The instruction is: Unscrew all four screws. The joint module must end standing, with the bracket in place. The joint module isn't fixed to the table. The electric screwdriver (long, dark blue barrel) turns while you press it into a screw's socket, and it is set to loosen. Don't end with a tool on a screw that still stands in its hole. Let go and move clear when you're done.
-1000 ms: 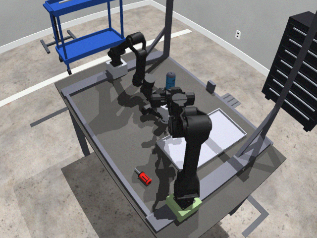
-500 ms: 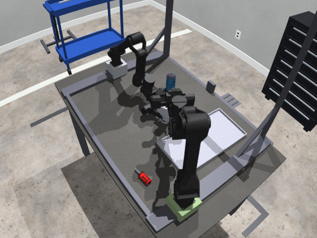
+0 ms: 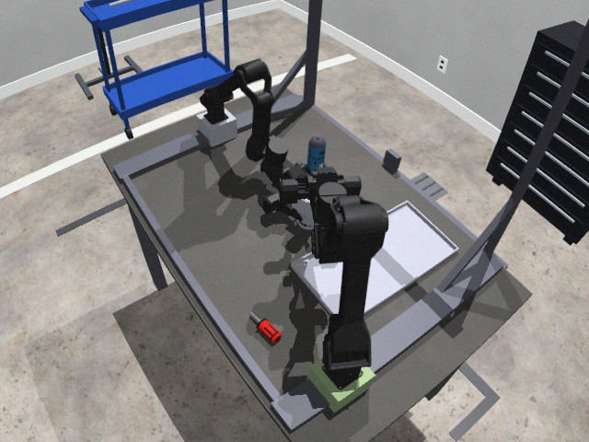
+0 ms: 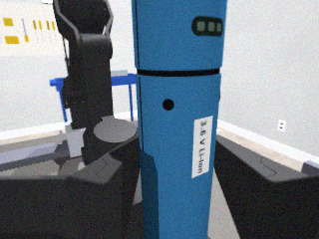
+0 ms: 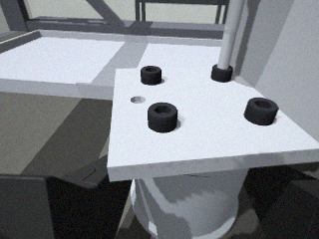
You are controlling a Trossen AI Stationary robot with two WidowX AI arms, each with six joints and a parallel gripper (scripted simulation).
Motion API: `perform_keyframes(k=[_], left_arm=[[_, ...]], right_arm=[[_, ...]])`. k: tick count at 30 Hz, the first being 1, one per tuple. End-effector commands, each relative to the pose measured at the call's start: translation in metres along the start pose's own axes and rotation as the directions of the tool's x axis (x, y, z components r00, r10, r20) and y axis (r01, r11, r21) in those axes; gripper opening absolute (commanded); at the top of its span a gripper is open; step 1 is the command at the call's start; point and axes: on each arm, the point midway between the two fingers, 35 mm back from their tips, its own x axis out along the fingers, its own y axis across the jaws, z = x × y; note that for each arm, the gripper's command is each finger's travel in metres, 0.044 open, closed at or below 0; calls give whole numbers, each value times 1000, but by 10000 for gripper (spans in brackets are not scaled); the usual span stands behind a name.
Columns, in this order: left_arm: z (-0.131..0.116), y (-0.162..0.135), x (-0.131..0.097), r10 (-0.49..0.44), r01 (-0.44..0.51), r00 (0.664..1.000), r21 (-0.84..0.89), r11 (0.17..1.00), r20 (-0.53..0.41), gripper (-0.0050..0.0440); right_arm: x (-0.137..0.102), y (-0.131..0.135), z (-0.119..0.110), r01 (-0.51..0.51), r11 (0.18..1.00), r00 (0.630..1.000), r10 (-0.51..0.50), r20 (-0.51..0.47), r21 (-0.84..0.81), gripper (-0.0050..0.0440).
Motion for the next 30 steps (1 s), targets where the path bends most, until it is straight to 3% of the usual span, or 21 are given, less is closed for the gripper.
perform_keyframes(k=[1,30], left_arm=[[0,3,0,3,-3,1000,-8,1000,16,162],[-13,0,-2,2,-2,1000,-5,1000,16,162]], right_arm=[[1,0,13,0,1000,1000,0,31,1,241],[1,0,13,0,1000,1000,0,31,1,241]])
